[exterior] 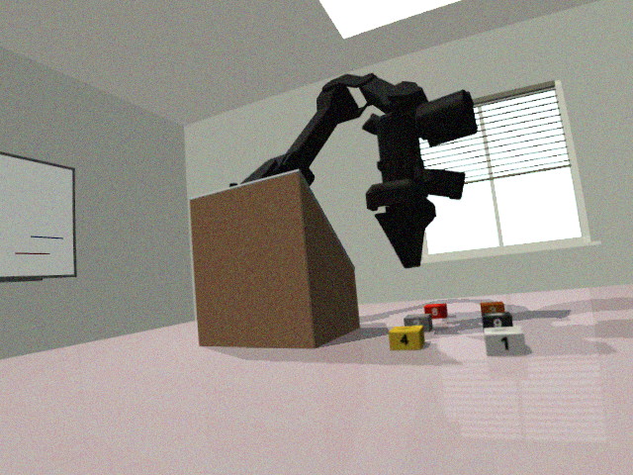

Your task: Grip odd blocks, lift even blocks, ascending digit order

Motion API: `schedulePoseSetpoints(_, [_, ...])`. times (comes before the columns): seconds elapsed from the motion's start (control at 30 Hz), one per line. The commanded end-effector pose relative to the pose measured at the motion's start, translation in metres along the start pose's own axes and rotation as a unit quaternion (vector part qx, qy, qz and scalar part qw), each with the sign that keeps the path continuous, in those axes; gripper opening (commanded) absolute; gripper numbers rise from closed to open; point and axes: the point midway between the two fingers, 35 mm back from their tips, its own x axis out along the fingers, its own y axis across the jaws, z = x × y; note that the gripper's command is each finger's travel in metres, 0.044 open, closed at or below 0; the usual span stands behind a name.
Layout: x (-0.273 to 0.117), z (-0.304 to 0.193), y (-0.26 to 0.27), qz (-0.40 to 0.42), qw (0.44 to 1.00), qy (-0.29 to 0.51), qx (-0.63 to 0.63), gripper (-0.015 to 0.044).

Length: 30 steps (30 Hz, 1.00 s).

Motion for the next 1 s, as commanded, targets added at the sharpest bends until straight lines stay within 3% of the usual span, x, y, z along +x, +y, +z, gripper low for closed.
schedulePoseSetpoints(0.0, [-0.042,-0.001,0.001,-0.002,1.000,-0.006,-0.004,0.0164])
schedulePoseSetpoints(0.07, [-0.042,-0.001,0.001,-0.002,1.000,-0.006,-0.004,0.0120])
schedulePoseSetpoints(0.33, [-0.042,0.001,0.003,-0.003,1.000,-0.006,-0.006,0.0120])
schedulePoseSetpoints(0.6, [-0.043,0.082,0.085,-0.003,1.000,-0.007,-0.010,0.0120])
schedulePoseSetpoints(0.83, [-0.043,0.088,0.093,0.000,1.000,-0.008,-0.006,0.0120])
schedulePoseSetpoints(0.9, [-0.030,0.089,0.092,-0.001,1.000,-0.008,-0.006,0.0172])
schedulePoseSetpoints(0.97, [0.008,0.091,0.092,-0.001,1.000,-0.008,-0.006,0.0225])
